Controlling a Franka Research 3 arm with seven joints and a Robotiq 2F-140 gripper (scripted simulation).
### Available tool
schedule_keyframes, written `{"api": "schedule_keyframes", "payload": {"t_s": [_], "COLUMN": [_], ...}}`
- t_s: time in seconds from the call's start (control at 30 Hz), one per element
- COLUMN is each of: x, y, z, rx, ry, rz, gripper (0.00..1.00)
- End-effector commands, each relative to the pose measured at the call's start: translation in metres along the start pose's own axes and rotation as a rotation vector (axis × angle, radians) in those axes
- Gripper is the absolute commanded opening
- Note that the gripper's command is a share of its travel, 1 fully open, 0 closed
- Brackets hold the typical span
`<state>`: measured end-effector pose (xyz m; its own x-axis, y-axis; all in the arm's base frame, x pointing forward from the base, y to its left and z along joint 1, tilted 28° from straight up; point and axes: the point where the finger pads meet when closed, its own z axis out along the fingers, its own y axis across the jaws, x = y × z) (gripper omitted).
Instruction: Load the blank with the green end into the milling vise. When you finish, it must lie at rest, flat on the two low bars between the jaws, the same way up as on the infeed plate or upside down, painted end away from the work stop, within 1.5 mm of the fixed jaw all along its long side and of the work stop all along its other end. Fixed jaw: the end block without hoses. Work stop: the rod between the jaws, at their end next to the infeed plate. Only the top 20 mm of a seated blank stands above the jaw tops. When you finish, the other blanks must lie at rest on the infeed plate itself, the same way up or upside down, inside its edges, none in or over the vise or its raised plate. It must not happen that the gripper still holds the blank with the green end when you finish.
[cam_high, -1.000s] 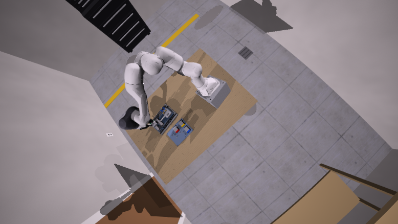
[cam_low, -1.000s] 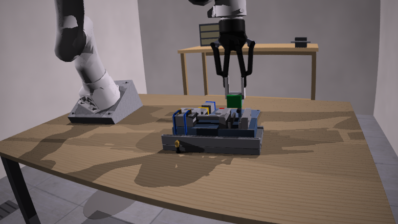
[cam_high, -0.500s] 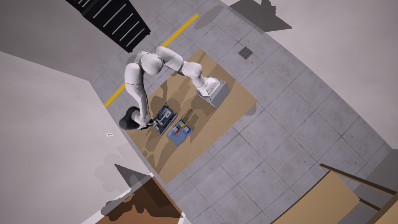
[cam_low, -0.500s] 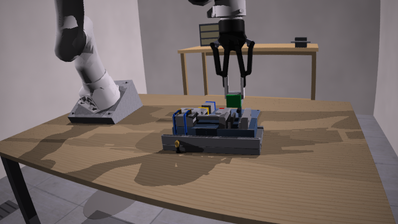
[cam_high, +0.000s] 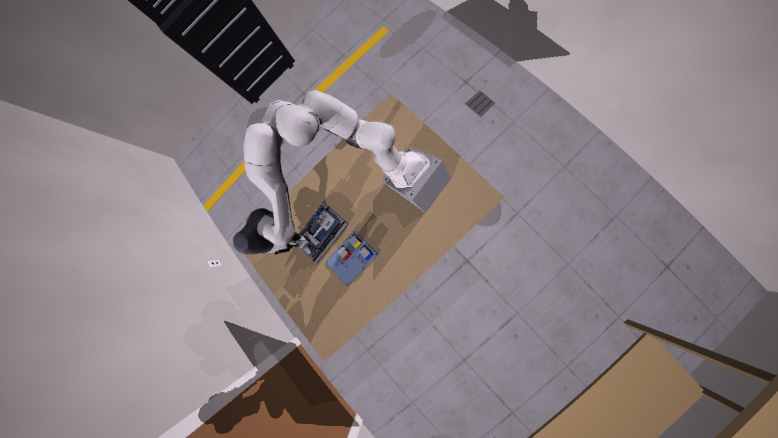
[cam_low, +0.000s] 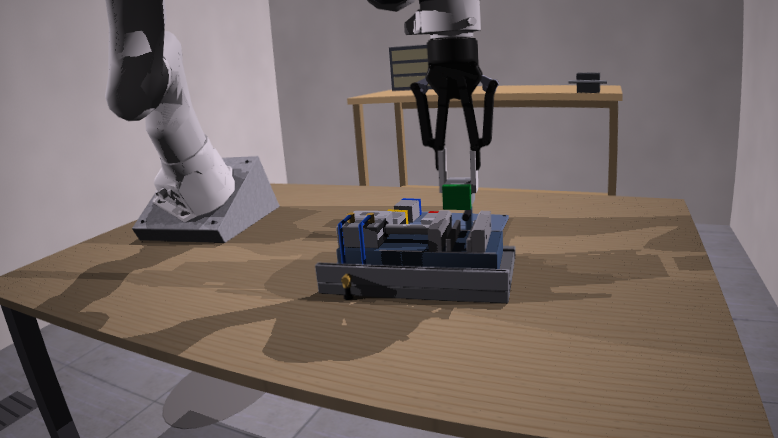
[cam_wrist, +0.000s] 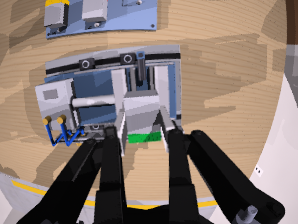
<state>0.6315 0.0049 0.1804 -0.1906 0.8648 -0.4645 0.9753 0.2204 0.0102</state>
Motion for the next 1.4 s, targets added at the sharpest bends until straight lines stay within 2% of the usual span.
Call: {"api": "schedule_keyframes", "payload": {"t_s": [0.0,0.93,1.1,1.37], "x": [0.002,0.003,0.004,0.004], "y": [0.001,0.000,-0.001,-0.001], "z": [-0.003,-0.003,0.029,0.029], "rx": [-0.005,-0.005,-0.005,-0.005], "ry": [-0.001,-0.001,-0.001,-0.001], "rz": [-0.001,-0.001,-0.001,-0.001], "gripper": [0.00,0.00,0.00,0.00]}}
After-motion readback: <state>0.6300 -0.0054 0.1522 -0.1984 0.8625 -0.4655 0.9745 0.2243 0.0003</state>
